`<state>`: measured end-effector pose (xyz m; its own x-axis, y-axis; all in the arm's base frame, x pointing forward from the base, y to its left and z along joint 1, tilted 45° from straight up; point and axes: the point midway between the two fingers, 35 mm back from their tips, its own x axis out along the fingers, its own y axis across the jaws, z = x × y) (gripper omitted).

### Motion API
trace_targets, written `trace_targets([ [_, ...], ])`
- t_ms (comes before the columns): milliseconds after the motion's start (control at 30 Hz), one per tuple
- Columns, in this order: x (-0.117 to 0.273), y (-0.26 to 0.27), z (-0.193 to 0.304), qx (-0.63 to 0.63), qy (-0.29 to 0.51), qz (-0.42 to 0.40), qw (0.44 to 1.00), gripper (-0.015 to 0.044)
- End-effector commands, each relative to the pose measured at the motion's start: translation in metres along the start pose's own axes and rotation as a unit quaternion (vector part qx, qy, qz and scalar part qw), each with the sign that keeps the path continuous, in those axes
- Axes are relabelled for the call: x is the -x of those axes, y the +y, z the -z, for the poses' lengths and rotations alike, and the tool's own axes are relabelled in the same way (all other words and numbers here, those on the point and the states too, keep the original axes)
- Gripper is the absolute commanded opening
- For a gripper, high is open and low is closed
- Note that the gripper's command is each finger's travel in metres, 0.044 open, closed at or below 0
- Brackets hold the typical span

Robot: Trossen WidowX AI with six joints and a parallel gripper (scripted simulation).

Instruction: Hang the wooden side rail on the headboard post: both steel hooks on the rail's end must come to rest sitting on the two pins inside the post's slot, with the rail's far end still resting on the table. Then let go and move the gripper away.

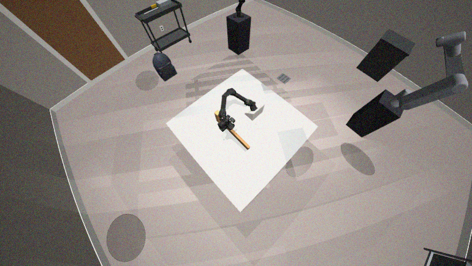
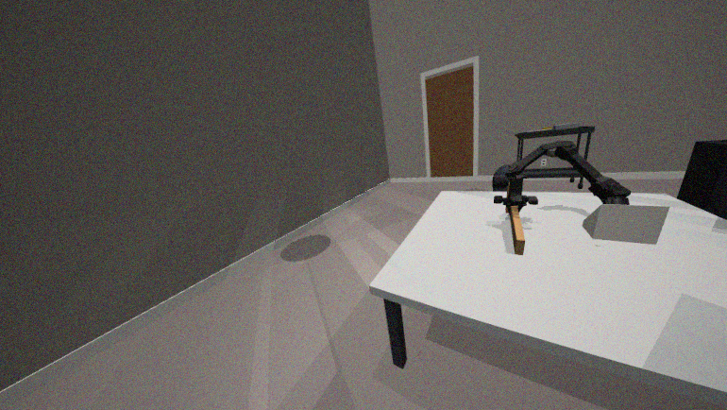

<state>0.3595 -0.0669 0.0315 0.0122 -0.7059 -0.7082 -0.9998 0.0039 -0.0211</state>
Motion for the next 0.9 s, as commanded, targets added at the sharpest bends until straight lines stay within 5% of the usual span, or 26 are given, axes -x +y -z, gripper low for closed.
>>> trace_targets([
  [0,0.0022,-0.0017,-0.0001,0.003,0.000,0.004,1.000,0.0000],
  [867,0.0020,-0.0010,0.0027,0.003,0.000,0.004,1.000,0.0000],
])
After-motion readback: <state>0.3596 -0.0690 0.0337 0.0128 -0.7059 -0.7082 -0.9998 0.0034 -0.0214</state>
